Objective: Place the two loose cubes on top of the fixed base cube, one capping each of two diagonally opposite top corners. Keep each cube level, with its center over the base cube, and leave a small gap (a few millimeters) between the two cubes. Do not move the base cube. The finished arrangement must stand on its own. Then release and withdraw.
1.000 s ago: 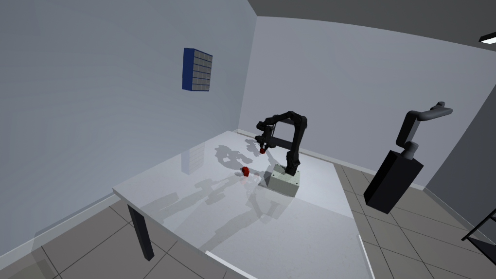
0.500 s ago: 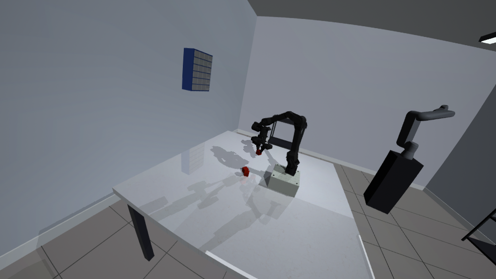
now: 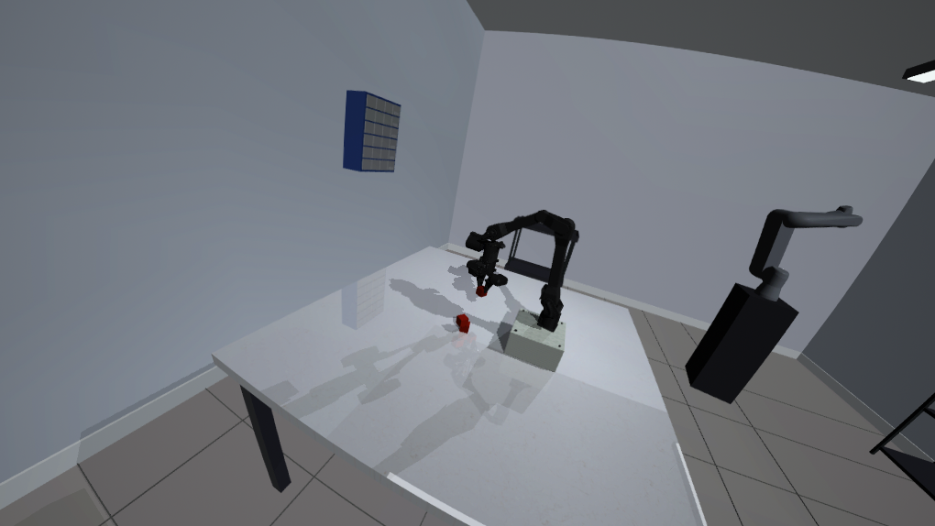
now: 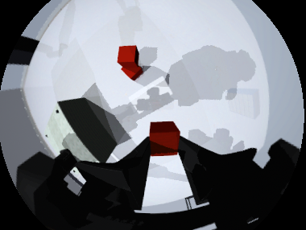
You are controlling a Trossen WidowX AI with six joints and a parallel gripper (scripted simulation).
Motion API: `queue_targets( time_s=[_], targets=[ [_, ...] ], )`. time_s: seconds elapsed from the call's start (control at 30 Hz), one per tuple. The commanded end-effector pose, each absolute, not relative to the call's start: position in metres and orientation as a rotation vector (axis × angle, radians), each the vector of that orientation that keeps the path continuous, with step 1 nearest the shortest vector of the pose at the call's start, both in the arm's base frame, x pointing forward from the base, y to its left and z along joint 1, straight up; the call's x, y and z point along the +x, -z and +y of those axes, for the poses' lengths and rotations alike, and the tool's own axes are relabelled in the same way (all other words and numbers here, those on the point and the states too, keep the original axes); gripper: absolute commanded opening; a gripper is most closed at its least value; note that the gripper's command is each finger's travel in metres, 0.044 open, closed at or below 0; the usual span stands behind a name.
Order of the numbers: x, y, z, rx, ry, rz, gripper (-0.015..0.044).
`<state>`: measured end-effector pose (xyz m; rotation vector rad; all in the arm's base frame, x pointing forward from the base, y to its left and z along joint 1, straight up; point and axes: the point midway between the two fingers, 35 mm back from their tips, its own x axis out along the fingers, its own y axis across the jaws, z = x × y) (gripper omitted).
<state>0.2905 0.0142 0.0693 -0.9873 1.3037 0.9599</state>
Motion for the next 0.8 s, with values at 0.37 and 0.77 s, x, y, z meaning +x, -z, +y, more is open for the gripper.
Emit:
queue_targets(
  time_s=[0.37, 0.77],
  targets=[
    [0.283, -0.066, 0.065, -0.967, -0.947, 1.313, 0.0105],
    [0.272, -0.064, 0.103, -0.951, -0.938, 1.317, 0.0105]
  ],
)
